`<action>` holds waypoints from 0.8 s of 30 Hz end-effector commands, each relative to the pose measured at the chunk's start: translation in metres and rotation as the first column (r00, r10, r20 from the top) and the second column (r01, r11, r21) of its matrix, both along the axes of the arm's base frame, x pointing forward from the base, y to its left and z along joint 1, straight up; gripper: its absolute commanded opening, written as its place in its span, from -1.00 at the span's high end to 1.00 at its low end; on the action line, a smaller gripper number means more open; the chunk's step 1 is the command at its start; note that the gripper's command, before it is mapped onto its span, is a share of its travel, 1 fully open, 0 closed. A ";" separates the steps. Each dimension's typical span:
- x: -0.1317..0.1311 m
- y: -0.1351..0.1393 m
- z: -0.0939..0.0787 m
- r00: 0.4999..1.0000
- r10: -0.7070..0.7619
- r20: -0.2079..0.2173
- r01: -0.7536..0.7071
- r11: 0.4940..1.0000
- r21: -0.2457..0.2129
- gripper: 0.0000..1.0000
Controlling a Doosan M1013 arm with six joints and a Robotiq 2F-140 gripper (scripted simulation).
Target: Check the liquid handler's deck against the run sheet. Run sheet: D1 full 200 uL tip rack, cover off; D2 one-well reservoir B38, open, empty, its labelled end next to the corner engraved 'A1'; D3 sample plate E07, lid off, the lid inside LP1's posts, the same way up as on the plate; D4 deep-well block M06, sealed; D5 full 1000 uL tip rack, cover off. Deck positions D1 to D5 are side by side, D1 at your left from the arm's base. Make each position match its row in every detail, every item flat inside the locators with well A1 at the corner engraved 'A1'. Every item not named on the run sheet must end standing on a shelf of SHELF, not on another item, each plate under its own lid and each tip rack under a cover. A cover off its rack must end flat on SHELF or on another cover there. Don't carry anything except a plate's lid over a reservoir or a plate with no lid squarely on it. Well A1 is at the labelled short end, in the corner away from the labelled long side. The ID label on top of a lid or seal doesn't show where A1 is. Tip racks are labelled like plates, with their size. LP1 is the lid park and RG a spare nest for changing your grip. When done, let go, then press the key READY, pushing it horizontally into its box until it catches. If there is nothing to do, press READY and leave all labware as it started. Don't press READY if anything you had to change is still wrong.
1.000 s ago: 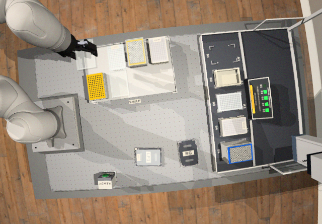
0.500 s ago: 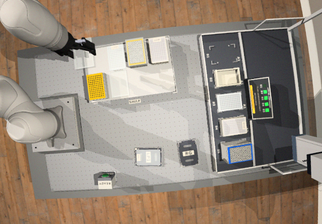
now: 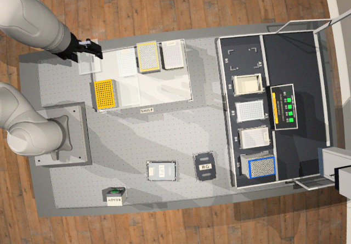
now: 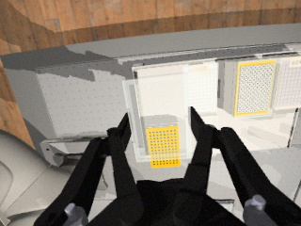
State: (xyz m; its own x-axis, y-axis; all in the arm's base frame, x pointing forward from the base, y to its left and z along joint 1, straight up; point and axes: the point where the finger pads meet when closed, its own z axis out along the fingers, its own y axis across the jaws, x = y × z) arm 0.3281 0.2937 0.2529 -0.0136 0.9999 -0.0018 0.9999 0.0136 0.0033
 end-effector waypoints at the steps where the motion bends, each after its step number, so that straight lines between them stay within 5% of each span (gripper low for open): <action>1: 0.000 0.000 0.004 1.000 0.000 0.000 0.000 1.000 0.001 0.80; 24: 0.000 0.000 0.036 1.000 0.000 0.000 0.000 1.000 0.001 0.80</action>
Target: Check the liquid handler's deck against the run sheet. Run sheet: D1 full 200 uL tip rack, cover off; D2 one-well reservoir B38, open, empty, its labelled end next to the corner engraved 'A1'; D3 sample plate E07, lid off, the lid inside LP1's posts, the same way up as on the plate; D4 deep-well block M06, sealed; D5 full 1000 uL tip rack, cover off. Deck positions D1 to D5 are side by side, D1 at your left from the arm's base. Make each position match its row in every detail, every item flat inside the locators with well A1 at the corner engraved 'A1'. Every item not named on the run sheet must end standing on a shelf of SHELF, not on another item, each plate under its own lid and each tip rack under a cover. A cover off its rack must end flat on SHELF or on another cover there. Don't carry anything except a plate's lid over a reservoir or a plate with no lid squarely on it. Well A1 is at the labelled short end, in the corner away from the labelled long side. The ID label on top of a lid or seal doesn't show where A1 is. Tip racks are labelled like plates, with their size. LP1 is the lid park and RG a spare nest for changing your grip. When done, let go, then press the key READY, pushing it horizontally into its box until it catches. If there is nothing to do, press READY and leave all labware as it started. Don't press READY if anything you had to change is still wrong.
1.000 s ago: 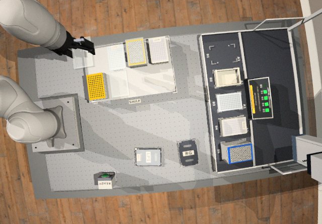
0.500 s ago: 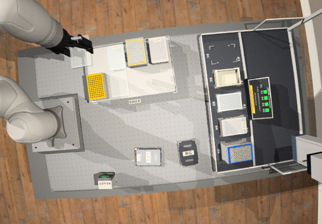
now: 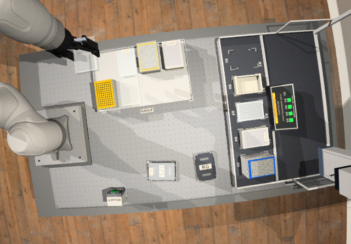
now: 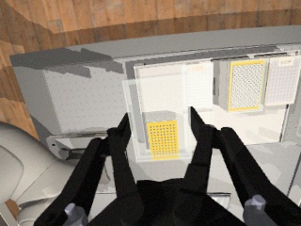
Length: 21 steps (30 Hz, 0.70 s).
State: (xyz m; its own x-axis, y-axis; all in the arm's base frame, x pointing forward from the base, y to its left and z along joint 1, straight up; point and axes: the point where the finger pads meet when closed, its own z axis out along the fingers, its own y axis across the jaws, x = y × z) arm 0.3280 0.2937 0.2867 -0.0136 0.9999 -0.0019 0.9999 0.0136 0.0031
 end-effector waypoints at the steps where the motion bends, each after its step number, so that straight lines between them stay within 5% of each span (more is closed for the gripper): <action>1: 0.000 0.000 0.002 1.000 0.000 0.001 0.000 1.000 0.001 0.80; 6: 0.000 0.000 0.002 1.000 0.000 0.001 0.000 1.000 0.001 0.80; 21: -0.001 -0.065 0.002 1.000 0.000 0.001 0.000 1.000 0.001 0.80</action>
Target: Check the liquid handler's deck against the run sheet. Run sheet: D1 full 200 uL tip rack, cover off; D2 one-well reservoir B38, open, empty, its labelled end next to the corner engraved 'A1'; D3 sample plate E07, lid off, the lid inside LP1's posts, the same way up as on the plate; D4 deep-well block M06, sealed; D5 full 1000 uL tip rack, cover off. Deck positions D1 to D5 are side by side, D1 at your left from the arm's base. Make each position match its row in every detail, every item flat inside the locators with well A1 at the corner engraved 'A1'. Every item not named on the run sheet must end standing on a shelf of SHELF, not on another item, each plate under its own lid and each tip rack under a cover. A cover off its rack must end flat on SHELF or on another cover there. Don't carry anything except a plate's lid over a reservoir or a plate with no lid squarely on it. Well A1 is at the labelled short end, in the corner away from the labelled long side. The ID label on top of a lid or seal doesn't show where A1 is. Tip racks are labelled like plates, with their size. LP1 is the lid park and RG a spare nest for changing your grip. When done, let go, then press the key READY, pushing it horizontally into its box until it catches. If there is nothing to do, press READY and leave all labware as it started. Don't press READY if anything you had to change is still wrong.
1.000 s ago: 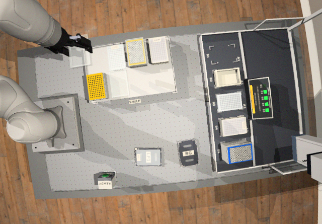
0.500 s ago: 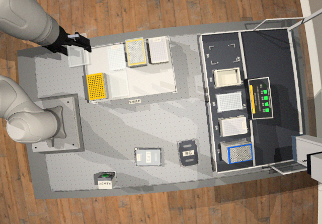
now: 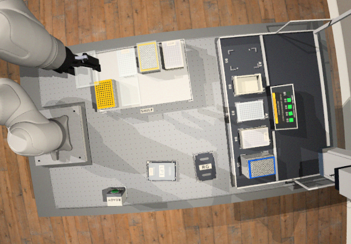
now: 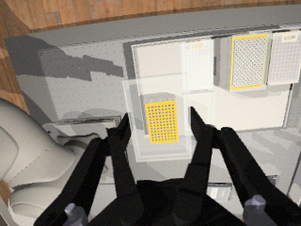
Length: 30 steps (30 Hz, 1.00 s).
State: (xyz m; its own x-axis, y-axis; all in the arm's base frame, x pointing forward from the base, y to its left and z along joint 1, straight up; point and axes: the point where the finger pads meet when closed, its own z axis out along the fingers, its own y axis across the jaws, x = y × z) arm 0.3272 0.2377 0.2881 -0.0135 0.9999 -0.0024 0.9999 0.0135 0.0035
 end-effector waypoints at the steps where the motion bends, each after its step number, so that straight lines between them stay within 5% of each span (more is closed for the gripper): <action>1: 0.000 -0.014 0.001 1.000 0.000 0.000 0.000 1.000 0.001 0.80; 30: -0.001 -0.139 0.001 1.000 0.000 0.000 0.000 1.000 0.001 0.80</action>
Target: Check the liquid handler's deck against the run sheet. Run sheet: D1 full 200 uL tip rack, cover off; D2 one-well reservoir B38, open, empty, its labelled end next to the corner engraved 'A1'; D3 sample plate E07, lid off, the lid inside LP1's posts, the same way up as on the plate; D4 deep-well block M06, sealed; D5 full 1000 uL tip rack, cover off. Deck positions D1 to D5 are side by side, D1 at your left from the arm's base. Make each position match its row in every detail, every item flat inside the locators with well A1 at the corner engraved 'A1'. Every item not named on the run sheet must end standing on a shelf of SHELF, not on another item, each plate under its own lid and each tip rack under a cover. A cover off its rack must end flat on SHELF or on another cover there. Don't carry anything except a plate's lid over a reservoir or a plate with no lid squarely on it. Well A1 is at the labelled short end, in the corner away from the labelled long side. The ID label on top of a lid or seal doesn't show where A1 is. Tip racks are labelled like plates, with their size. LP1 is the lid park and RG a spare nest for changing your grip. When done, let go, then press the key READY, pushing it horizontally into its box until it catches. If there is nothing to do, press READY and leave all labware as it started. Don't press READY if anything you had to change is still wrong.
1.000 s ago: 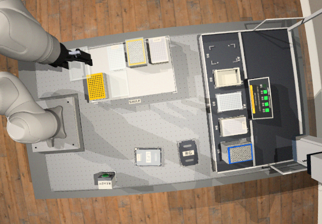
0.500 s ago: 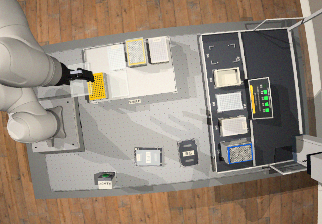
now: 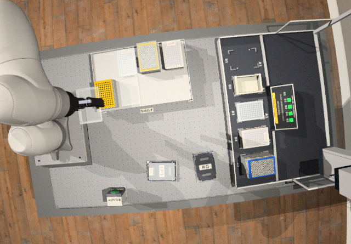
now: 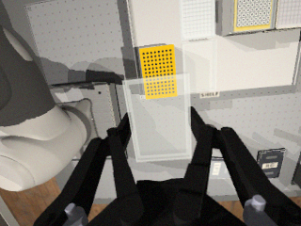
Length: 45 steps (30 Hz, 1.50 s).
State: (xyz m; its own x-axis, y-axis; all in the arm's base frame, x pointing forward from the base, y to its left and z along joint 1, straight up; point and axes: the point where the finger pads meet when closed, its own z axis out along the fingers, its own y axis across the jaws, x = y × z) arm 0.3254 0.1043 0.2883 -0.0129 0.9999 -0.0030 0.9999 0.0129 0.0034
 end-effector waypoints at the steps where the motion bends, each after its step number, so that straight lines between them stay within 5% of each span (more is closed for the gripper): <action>1: 0.000 -0.010 0.001 1.000 0.001 0.000 -0.001 1.000 0.002 0.80; 14: 0.000 -0.075 0.001 1.000 0.001 0.000 -0.001 1.000 0.002 0.80; 22: 0.000 -0.091 0.001 1.000 0.001 0.000 -0.001 1.000 0.002 0.80; 45: 0.105 -0.093 0.001 1.000 0.001 0.001 -0.001 1.000 0.002 0.80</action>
State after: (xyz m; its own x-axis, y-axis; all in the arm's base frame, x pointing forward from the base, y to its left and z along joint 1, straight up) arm 0.4211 0.0118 0.2888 -0.0136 0.9999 -0.0017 0.9999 0.0136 0.0032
